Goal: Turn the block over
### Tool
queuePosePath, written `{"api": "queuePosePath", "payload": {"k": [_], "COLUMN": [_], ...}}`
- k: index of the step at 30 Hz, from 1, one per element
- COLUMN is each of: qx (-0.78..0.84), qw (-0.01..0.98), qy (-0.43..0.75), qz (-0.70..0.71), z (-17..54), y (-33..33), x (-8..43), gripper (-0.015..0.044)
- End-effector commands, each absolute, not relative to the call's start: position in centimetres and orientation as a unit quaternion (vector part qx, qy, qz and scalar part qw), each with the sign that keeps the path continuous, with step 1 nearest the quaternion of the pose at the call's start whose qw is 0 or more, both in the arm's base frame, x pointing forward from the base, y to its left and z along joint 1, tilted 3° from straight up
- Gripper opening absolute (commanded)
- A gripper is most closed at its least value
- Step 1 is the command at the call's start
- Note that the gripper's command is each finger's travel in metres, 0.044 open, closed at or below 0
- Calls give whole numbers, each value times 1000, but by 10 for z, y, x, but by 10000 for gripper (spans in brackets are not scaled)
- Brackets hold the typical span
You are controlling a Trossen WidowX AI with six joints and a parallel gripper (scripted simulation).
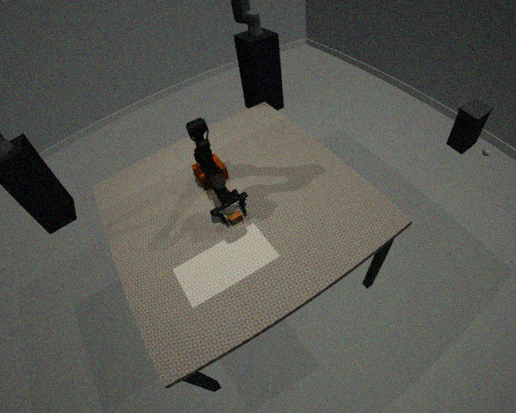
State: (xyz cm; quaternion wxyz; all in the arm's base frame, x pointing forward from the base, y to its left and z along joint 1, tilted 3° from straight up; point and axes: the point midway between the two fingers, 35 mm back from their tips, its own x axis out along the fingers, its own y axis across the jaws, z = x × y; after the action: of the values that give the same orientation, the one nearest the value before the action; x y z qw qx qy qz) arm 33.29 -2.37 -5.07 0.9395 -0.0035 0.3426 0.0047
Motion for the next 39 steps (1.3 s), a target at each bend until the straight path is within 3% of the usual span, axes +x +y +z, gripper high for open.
{"api": "queuePosePath", "payload": {"k": [1,22,39], "qx": [-7,-7,-6], "qw": [903,878,707], "qy": [431,479,707], "qz": [0,0,-2], "z": [-8,17,45], "y": [-24,-23,-23], "x": [326,307,345], "gripper": [440,440,440]}}
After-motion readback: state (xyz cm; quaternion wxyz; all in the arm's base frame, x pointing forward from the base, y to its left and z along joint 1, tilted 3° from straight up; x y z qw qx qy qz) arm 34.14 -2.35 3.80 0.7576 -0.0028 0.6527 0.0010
